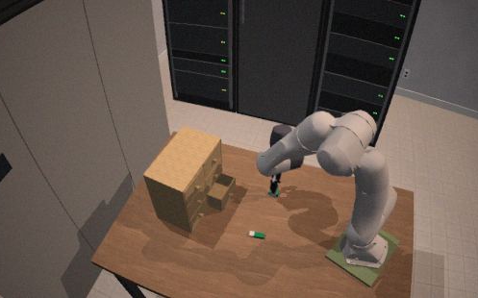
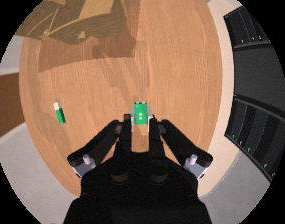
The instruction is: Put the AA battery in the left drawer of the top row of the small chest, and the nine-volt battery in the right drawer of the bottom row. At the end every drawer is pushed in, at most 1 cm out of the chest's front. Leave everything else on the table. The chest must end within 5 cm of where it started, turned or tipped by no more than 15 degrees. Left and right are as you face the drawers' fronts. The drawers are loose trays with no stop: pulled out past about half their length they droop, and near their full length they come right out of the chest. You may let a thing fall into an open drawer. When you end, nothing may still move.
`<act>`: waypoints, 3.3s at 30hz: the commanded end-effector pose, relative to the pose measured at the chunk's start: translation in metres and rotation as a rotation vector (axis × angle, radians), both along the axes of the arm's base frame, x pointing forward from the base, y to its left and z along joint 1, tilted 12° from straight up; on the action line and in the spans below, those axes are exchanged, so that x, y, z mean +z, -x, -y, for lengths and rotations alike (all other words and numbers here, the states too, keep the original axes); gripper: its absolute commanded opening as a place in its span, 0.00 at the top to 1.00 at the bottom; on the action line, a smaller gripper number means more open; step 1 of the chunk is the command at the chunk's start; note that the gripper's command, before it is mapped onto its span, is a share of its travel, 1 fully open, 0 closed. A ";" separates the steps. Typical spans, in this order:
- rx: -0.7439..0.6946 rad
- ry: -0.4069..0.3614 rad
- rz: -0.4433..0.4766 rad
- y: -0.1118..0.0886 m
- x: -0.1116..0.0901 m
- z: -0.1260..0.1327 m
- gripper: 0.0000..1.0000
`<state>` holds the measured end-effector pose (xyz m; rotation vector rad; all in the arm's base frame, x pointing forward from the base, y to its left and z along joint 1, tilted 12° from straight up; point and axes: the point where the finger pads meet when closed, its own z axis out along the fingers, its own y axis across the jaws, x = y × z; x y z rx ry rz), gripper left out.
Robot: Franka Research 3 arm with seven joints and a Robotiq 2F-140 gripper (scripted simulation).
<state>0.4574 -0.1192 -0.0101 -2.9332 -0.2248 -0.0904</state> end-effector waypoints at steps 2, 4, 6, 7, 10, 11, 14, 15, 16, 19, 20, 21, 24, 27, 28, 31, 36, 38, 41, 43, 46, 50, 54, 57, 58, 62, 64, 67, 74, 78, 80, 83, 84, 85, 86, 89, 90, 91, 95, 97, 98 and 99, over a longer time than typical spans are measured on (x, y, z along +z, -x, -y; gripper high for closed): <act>0.002 0.001 0.004 -0.001 0.019 0.004 0.86; 0.002 0.001 0.004 0.001 0.040 0.009 0.86; 0.002 0.001 0.004 0.002 0.064 0.014 0.86; 0.002 0.001 0.004 0.002 0.075 0.016 0.86; 0.002 0.001 0.004 0.003 0.091 0.019 0.86; 0.002 0.001 0.004 0.003 0.091 0.019 0.86; 0.002 0.001 0.004 0.003 0.097 0.020 0.86; 0.002 0.001 0.004 0.003 0.097 0.020 0.86; 0.002 0.001 0.004 0.003 0.097 0.020 0.86; 0.002 0.001 0.004 0.003 0.097 0.020 0.86; 0.002 0.001 0.004 0.003 0.097 0.020 0.86; 0.002 0.001 0.004 0.003 0.097 0.020 0.86; 0.002 0.001 0.004 0.003 0.097 0.020 0.86; 0.002 0.001 0.004 0.003 0.097 0.020 0.86; 0.002 0.001 0.004 0.003 0.097 0.020 0.86; -0.005 0.000 0.002 0.003 0.097 0.020 0.86; -0.013 0.000 0.000 0.003 0.098 0.020 0.86; -0.013 0.000 0.000 0.003 0.098 0.020 0.86; -0.013 0.000 0.000 0.003 0.098 0.020 0.86; -0.027 -0.001 -0.002 0.003 0.098 0.019 0.86; -0.027 -0.001 -0.002 0.003 0.098 0.019 0.86; -0.027 -0.001 -0.002 0.003 0.098 0.019 0.86; -0.046 -0.002 -0.006 0.003 0.098 0.018 0.86; -0.046 -0.002 -0.006 0.003 0.098 0.018 0.86; -0.046 -0.002 -0.006 0.003 0.098 0.018 0.86; -0.046 -0.002 -0.006 0.003 0.098 0.018 0.86; -0.046 -0.002 -0.006 0.003 0.098 0.018 0.86; -0.072 -0.004 -0.012 0.002 0.098 0.016 0.86; -0.072 -0.004 -0.012 0.002 0.098 0.016 0.86; -0.072 -0.004 -0.012 0.002 0.098 0.016 0.86; -0.072 -0.004 -0.012 0.002 0.098 0.016 0.86; -0.105 -0.006 -0.018 0.002 0.098 0.015 0.86; -0.105 -0.006 -0.018 0.002 0.098 0.015 0.86; -0.105 -0.006 -0.018 0.002 0.098 0.015 0.86; -0.105 -0.006 -0.018 0.002 0.098 0.015 0.86; -0.105 -0.006 -0.018 0.002 0.098 0.015 0.86; -0.105 -0.006 -0.018 0.002 0.098 0.015 0.86; -0.105 -0.006 -0.018 0.002 0.098 0.015 0.86; -0.105 -0.006 -0.018 0.002 0.098 0.015 0.86; -0.105 -0.006 -0.018 0.002 0.098 0.015 0.86; -0.145 -0.008 -0.027 0.001 0.099 0.013 0.86; -0.145 -0.008 -0.027 0.001 0.099 0.013 0.86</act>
